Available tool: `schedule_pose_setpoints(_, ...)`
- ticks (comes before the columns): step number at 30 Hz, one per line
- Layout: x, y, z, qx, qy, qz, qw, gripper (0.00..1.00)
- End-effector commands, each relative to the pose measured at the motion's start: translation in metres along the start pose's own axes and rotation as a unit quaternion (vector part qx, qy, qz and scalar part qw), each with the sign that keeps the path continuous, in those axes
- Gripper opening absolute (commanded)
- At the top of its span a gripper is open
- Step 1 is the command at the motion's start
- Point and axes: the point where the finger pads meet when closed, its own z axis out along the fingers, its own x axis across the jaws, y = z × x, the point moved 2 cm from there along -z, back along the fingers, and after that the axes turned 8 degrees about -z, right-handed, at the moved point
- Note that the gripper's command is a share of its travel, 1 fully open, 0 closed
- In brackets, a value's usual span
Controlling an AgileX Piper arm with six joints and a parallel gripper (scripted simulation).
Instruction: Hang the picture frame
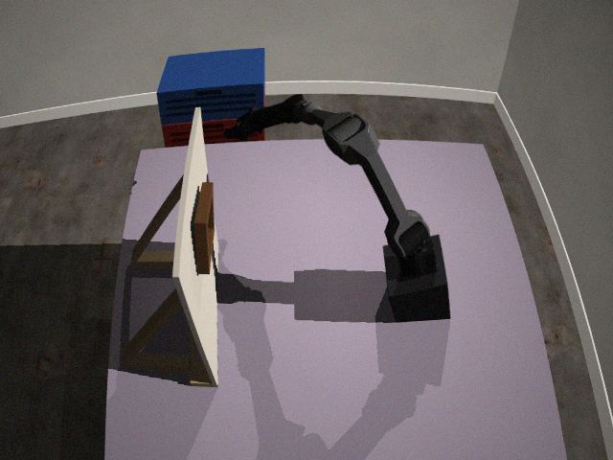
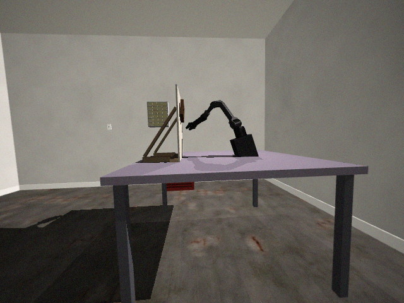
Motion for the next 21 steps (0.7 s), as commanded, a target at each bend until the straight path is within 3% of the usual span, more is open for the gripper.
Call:
schedule_pose_setpoints(1, 0.0000, -0.0010, -0.0005, 0.001, 0.000, -0.001, 1.000, 1.00)
schedule_pose_setpoints(21, -0.0050, 0.0001, 0.0002, -0.004, 0.001, -0.007, 1.000, 1.00)
